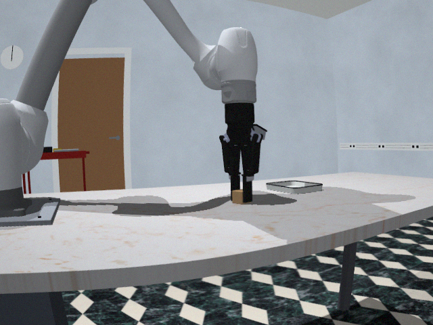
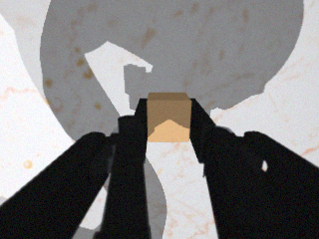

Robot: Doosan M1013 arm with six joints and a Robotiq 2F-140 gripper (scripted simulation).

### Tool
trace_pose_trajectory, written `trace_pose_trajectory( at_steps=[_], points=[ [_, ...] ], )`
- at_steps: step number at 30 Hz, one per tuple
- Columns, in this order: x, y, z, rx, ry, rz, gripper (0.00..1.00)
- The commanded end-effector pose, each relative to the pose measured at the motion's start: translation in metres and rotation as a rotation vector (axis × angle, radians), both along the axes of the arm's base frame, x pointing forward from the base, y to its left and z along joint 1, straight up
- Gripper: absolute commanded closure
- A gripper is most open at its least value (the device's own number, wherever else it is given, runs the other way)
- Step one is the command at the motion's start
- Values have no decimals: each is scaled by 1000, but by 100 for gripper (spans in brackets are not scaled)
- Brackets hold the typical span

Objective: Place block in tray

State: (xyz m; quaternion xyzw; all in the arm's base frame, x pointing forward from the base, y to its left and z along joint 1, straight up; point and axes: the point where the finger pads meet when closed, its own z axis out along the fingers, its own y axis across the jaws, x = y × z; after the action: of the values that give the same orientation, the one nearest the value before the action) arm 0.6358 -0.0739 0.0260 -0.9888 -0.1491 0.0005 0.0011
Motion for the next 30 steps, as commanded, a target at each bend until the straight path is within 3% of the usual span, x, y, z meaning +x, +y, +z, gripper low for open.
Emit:
trace_pose_trajectory(
  at_steps=[1,15,30],
  points=[
    [0,0,1,0,-1,0,90],
    [0,0,4,0,-1,0,90],
    [0,0,34,0,-1,0,90]
  ],
)
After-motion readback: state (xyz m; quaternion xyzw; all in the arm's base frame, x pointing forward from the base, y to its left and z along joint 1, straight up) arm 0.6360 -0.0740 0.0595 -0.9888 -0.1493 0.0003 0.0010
